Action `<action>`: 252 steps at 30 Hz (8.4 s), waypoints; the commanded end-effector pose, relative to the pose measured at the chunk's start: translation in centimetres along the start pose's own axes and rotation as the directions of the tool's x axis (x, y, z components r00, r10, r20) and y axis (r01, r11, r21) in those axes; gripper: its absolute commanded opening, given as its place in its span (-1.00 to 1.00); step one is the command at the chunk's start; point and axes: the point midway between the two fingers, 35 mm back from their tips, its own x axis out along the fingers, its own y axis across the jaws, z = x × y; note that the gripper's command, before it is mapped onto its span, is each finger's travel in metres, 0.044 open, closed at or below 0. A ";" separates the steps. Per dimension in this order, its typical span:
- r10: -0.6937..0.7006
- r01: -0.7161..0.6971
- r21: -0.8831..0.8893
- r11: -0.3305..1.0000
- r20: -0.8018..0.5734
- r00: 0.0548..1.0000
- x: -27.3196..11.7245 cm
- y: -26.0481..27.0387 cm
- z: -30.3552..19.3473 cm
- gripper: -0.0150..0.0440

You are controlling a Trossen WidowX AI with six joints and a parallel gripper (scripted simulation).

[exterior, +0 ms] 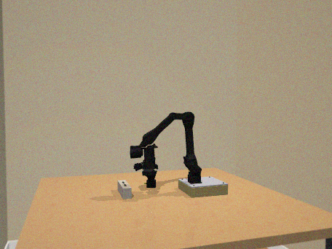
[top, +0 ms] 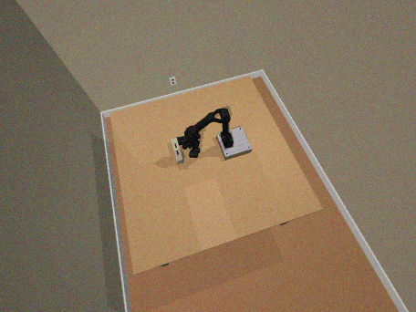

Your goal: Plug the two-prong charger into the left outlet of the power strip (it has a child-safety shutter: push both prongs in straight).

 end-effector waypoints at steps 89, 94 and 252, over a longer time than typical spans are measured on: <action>-0.027 0.029 -0.375 0.926 0.010 1.000 2.7 0.0 7.4 -0.49; -0.027 0.029 -0.375 0.926 0.010 1.000 2.7 0.0 7.5 -0.49; -0.027 0.029 -0.375 0.926 0.012 1.000 2.3 0.6 9.2 -0.49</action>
